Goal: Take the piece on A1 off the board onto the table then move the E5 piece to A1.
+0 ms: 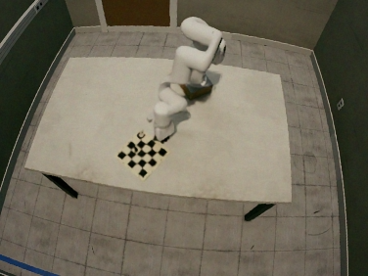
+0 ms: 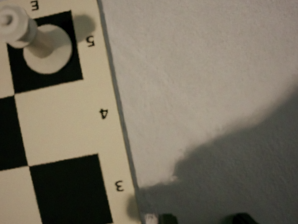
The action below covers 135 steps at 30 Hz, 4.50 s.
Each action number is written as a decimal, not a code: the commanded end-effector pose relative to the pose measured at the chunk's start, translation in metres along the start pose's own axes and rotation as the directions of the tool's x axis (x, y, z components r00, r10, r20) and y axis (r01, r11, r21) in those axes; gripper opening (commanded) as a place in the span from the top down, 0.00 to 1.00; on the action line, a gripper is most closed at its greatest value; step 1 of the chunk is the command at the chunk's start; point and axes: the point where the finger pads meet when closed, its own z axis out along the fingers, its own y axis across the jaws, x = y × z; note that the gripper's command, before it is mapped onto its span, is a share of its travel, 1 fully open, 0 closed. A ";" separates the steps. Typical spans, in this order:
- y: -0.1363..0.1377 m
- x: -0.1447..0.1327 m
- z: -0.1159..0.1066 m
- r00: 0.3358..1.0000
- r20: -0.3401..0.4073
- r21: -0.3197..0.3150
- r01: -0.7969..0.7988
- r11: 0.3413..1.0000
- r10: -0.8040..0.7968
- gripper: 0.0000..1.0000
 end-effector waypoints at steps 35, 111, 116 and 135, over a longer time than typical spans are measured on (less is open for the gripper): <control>-0.001 -0.001 -0.091 1.000 0.002 0.004 0.000 1.000 0.000 0.00; -0.062 0.067 -0.106 -0.511 -0.003 -0.069 -0.858 -0.510 0.860 0.00; -0.069 0.077 -0.108 -0.704 -0.018 -0.080 -0.707 -0.703 0.710 0.00; -0.081 0.098 -0.112 -0.991 -0.088 -0.064 0.105 -0.992 -0.099 0.00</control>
